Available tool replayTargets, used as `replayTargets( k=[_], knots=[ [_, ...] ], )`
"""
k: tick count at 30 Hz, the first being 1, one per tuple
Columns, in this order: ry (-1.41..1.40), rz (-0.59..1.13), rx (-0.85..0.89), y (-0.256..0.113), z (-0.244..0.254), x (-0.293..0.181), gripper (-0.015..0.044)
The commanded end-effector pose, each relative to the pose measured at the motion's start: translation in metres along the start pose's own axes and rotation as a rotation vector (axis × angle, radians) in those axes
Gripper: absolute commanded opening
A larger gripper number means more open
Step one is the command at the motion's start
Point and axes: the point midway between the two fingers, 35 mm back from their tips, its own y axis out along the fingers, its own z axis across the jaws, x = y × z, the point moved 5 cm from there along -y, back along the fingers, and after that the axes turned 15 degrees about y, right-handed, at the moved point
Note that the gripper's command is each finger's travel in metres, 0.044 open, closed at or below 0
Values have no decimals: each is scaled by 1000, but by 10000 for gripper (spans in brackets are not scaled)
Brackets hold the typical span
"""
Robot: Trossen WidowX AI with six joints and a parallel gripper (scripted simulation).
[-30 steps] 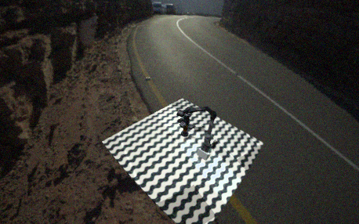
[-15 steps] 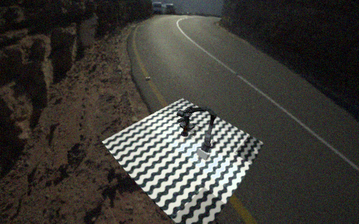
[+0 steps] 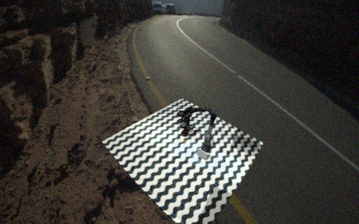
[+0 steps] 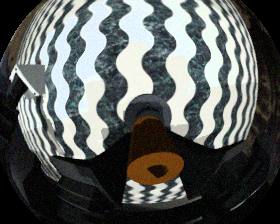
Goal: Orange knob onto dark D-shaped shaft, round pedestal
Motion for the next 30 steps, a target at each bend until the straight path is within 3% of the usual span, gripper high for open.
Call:
replayTargets(
  k=[1, 8, 30],
  knots=[
    [-4, -2, -4, -3, 1, -1, 0],
    [-202, -2, -4, -2, 0, 0, 0],
    [-204, -2, -4, 2, -8, 2, 0]
  ],
)
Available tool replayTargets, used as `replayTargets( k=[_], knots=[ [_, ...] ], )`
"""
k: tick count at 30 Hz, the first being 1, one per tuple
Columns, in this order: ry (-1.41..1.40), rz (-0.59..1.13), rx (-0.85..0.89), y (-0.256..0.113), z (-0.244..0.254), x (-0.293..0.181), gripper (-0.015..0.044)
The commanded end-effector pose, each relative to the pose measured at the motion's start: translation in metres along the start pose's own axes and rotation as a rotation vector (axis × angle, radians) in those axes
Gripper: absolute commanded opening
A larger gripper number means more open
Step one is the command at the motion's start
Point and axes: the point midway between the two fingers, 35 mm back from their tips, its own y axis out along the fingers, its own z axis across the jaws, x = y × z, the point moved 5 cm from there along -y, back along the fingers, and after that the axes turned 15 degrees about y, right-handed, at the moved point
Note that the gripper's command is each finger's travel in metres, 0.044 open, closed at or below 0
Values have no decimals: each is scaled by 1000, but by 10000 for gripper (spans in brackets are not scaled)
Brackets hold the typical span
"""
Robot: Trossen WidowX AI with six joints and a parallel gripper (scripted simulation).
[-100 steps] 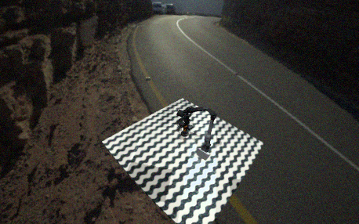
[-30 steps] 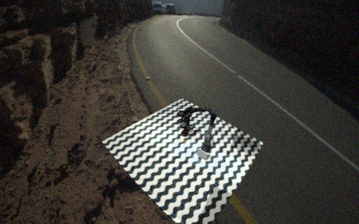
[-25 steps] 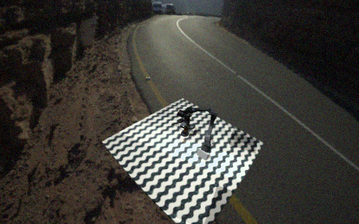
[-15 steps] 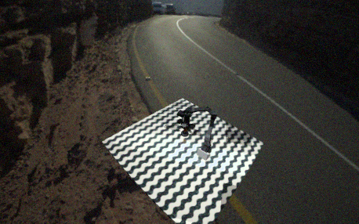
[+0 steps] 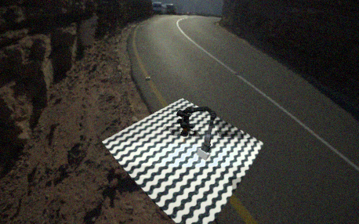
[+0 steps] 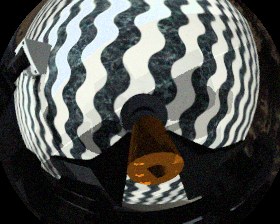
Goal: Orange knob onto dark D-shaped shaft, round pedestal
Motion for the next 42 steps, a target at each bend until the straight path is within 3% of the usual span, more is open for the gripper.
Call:
replayTargets(
  k=[1, 12, 19, 42],
  knots=[
    [-6, 0, -2, 1, -1, 1, 0],
    [-15, 0, -2, -4, 0, 1, 0],
    [-213, 0, -1, -3, 3, 0, 0],
    [-216, 0, -1, -2, 3, -2, 0]
  ],
)
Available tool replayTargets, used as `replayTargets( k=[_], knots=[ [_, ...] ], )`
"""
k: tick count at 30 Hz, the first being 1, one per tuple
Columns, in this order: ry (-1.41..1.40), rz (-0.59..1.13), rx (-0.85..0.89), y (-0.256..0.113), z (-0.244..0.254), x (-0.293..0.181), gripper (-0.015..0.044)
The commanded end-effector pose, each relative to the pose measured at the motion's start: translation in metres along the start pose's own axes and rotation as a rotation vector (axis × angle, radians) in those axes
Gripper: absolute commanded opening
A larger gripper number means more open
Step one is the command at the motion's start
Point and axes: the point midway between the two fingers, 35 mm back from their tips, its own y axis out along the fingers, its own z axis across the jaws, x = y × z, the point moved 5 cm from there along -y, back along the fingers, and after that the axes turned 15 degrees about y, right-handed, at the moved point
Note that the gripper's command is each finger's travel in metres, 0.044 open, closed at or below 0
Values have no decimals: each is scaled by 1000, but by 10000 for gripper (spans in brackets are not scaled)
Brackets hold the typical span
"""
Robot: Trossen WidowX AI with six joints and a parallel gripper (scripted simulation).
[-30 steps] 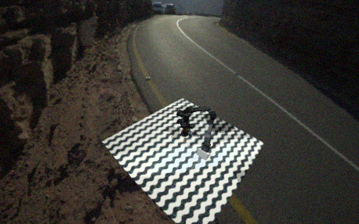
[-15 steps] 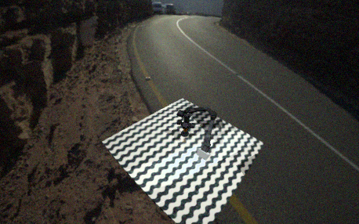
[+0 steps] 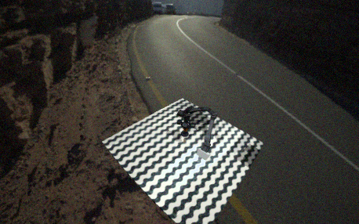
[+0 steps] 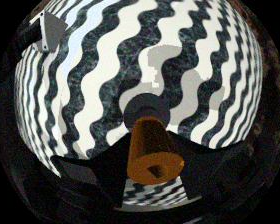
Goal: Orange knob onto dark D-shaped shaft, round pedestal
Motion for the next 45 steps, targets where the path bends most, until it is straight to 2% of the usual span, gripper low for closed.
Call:
replayTargets(
  k=[1, 37, 45],
  knots=[
    [-5, 0, -3, 0, -2, 0, 0],
    [-5, 0, -3, -2, -2, 1, 0],
    [-214, 0, -3, -1, -5, 2, 0]
  ],
)
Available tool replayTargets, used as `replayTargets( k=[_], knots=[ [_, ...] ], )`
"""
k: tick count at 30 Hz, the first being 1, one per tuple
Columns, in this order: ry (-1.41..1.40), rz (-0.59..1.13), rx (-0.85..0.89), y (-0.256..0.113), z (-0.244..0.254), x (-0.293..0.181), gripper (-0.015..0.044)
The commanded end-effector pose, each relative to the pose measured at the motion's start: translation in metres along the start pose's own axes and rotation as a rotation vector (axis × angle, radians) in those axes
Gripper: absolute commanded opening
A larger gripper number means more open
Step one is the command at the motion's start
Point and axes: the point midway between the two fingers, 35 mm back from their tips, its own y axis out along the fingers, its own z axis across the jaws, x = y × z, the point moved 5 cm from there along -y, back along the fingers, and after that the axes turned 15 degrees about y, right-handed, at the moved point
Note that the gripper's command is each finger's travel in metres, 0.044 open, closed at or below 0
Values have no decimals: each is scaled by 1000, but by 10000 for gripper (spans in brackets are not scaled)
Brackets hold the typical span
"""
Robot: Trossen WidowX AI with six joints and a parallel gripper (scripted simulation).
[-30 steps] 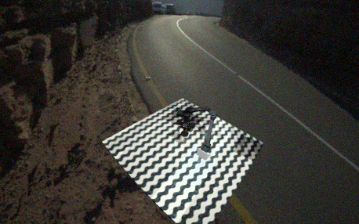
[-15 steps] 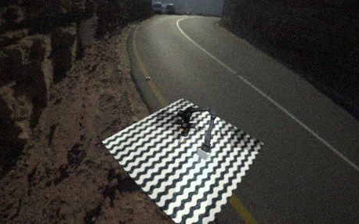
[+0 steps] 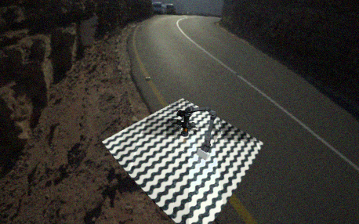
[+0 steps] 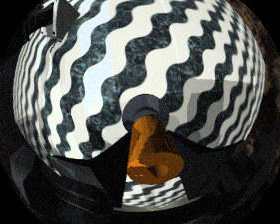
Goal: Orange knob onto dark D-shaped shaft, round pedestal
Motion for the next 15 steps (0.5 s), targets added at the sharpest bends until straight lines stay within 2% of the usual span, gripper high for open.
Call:
replayTargets(
  k=[1, 15],
  knots=[
    [-73, 0, -4, -1, -4, 0, 0],
    [-73, 0, -3, 1, -1, 0, 0]
  ],
)
